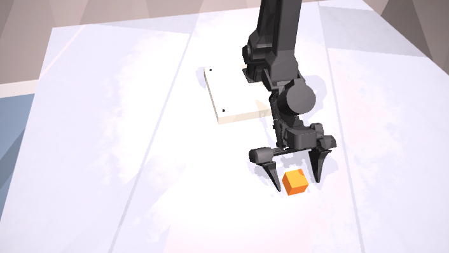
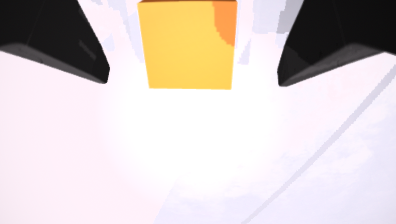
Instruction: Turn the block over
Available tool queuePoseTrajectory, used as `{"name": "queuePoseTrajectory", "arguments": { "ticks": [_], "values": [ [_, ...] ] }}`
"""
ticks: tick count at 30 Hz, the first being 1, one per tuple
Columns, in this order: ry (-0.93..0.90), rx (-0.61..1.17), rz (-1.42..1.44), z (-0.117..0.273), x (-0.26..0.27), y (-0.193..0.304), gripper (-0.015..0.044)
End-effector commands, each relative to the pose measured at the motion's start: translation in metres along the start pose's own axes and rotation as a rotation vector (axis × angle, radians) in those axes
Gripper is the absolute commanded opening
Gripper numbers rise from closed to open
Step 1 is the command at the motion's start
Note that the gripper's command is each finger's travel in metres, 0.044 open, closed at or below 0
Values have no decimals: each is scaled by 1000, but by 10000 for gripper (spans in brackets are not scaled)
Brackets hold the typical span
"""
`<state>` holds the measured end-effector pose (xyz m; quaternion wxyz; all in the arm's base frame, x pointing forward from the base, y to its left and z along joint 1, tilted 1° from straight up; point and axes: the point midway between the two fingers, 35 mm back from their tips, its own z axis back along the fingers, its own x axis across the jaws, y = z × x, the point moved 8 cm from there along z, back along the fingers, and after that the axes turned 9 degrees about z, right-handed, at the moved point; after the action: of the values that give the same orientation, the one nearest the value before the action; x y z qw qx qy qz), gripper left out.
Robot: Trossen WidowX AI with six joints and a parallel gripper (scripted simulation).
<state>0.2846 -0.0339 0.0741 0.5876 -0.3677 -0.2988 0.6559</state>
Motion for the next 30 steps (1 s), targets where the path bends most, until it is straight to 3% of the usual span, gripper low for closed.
{"name": "queuePoseTrajectory", "arguments": {
  "ticks": [1,10,21,30],
  "values": [
    [-13,113,0,4,-5,-25,440],
    [-57,388,3,57,-10,-71,440],
    [-58,394,3,56,-10,-72,440],
    [-103,672,-2,32,-18,-115,440]
  ]
}}
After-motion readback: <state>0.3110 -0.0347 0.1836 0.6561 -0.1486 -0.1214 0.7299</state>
